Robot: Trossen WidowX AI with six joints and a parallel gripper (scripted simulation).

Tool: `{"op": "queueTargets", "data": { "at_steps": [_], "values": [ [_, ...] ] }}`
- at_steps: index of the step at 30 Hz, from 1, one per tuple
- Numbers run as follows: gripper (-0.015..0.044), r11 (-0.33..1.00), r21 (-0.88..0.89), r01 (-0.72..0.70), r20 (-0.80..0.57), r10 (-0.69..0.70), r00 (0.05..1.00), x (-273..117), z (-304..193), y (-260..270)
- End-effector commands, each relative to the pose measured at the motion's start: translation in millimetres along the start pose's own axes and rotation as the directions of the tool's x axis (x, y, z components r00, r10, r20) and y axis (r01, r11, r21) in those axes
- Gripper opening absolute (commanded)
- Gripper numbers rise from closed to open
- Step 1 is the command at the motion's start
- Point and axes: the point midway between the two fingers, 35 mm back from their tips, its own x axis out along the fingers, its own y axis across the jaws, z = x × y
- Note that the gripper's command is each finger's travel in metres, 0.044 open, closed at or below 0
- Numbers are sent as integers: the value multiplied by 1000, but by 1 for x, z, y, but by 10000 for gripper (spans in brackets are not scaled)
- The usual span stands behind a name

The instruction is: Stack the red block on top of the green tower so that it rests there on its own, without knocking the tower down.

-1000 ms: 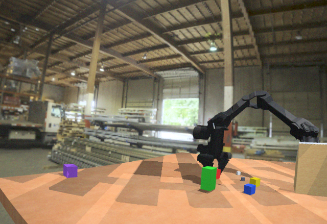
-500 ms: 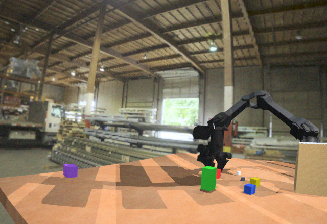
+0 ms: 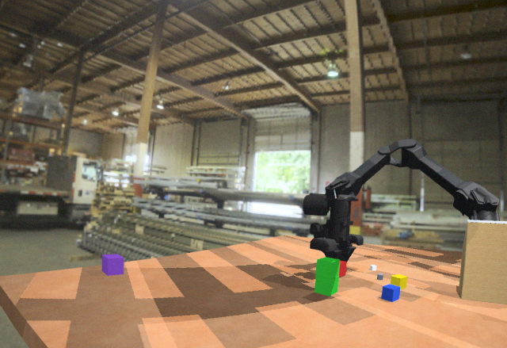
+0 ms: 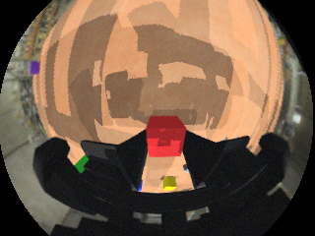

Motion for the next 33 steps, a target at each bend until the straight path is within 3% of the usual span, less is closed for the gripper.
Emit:
{"op": "queueTargets", "data": {
  "at_steps": [1, 22, 33],
  "values": [
    [0, 1000, 5, 0, 9, 0, 1000, -13, 3, 0],
    [0, 1000, 4, -4, 7, 4, 1000, -112, 2, 1],
    [0, 1000, 4, -6, 7, 6, 1000, -116, -1, 7]
  ]
}}
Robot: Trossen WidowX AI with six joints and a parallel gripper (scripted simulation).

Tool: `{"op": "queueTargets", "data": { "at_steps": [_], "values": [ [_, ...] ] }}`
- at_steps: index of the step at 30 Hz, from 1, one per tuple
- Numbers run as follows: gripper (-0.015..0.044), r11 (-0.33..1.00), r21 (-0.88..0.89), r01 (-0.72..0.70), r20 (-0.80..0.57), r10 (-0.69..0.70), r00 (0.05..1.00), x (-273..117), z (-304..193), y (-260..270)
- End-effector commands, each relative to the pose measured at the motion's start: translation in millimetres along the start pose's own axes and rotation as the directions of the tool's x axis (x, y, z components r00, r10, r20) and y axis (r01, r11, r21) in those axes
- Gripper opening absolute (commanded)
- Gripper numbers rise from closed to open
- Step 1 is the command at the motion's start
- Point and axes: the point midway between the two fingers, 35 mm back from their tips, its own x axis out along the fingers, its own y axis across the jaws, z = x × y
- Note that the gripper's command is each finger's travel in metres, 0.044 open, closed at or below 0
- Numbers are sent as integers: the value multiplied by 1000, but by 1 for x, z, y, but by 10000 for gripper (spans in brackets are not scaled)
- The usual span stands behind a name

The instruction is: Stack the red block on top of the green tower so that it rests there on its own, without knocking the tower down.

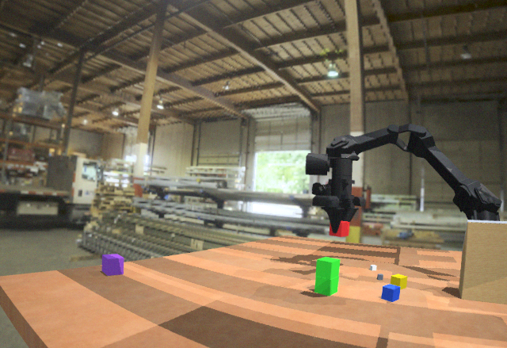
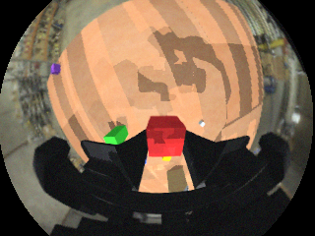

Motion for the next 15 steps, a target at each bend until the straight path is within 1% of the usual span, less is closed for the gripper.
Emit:
{"op": "queueTargets", "data": {
  "at_steps": [1, 15],
  "values": [
    [0, 1000, 3, -10, 1, 10, 1000, -3, -3, 11],
    [0, 1000, 3, -20, -1, 20, 1000, -6, -50, 112]
  ]
}}
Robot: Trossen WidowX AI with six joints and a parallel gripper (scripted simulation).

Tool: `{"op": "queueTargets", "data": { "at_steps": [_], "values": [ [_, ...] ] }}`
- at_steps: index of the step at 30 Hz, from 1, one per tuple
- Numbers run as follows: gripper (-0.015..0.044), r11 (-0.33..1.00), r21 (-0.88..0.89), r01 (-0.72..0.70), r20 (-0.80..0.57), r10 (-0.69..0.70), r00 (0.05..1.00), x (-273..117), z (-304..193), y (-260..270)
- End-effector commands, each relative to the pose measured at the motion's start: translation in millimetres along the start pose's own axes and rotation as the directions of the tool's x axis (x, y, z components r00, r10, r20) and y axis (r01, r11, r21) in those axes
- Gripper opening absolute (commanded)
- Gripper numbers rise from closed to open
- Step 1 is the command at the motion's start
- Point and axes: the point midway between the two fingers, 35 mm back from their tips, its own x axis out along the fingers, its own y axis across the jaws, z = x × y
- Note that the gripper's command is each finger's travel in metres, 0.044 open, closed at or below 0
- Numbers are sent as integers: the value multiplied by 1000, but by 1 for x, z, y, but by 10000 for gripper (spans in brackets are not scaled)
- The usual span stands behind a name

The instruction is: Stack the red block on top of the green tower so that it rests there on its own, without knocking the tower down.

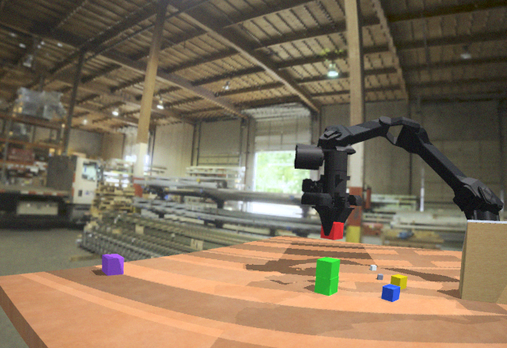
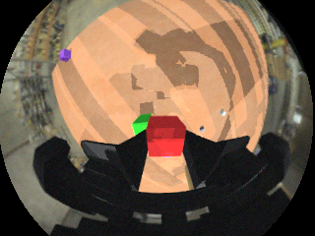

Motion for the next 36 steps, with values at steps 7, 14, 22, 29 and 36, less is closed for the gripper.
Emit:
{"op": "queueTargets", "data": {
  "at_steps": [7, 14, 22, 29, 36],
  "values": [
    [0, 1000, 4, 2, -2, -2, 1000, 2, -31, 48],
    [0, 1000, 4, 2, -2, -2, 1000, 17, -30, 47],
    [0, 1000, 4, 3, -1, -3, 1000, 41, -30, 47],
    [0, 1000, 4, 3, -1, -3, 1000, 41, -30, 47],
    [0, 1000, 4, 3, -1, -3, 1000, 42, -30, 47]
  ]
}}
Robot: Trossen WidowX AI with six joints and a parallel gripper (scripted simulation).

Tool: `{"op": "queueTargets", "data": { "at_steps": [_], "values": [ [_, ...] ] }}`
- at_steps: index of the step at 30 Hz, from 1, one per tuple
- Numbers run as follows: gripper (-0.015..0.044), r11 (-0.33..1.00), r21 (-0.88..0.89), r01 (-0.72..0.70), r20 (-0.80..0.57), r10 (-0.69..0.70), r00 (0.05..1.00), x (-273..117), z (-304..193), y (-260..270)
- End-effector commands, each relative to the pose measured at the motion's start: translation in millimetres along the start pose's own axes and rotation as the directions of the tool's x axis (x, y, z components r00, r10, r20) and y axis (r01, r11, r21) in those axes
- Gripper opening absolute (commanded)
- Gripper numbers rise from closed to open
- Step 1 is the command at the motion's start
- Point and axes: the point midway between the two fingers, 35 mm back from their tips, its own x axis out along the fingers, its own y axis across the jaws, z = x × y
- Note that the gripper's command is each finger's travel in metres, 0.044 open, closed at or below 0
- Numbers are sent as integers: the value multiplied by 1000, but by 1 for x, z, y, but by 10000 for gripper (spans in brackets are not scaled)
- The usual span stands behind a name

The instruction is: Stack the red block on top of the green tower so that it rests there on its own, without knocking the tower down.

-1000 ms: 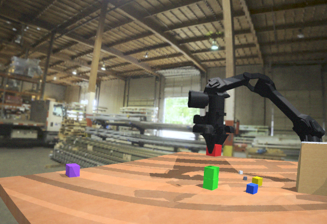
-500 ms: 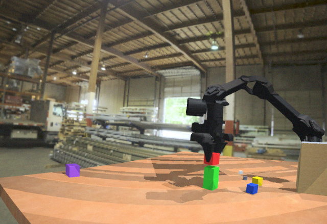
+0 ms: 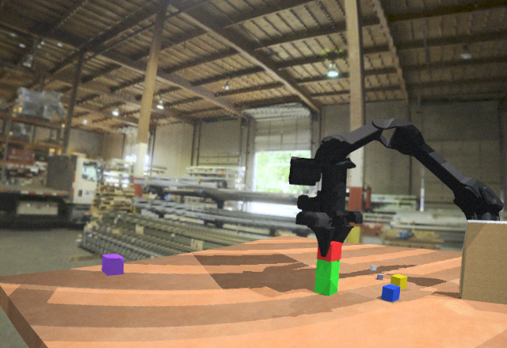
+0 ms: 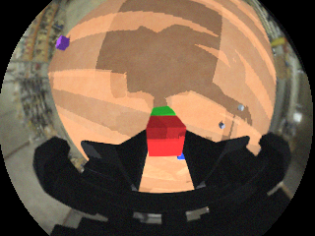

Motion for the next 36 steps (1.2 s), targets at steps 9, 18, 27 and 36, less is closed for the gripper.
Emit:
{"op": "queueTargets", "data": {
  "at_steps": [9, 18, 27, 36],
  "values": [
    [0, 1000, -5, 4, 3, -4, 1000, 2, 0, 0],
    [0, 1000, -5, 4, 3, -4, 1000, 2, 0, 0],
    [131, 1000, -3, 2, -1, -2, 1000, 1, -1, 0],
    [367, 1000, -3, 2, -1, -2, 1000, 1, -1, 0]
  ]
}}
